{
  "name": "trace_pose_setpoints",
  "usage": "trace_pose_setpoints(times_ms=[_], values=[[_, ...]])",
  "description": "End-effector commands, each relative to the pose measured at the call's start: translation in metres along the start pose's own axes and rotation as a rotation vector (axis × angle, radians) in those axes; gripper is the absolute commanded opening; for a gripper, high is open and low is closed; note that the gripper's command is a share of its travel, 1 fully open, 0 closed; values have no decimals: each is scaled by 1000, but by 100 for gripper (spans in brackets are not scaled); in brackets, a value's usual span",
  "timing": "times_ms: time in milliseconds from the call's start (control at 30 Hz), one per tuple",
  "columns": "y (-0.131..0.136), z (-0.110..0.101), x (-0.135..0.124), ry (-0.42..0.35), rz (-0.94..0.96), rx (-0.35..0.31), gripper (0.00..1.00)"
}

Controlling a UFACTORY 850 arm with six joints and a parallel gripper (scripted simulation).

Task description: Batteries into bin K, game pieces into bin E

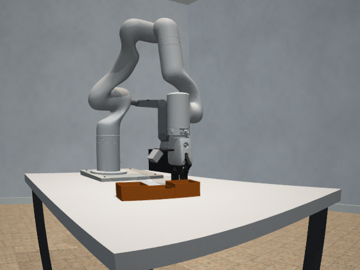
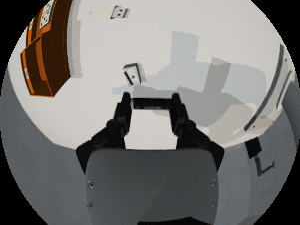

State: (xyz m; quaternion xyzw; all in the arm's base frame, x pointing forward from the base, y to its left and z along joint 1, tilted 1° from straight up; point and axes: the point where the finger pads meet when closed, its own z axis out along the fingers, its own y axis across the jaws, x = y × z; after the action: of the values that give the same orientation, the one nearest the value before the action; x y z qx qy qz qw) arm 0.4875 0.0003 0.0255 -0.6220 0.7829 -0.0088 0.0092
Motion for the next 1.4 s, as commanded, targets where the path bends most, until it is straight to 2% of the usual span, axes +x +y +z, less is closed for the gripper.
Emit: trace_pose_setpoints(times_ms=[0, 67, 400, 867, 1000, 1367], values=[[-1, -13, 0, 0, 0, 2, 0], [-1, -13, 0, 0, 0, 2, 0], [-1, -46, 0, -1, 0, 2, 0], [-1, -46, 0, -1, 0, 2, 0], [-1, -53, 0, -1, 0, 2, 0], [-48, -53, 27, 0, 0, 2, 0]])
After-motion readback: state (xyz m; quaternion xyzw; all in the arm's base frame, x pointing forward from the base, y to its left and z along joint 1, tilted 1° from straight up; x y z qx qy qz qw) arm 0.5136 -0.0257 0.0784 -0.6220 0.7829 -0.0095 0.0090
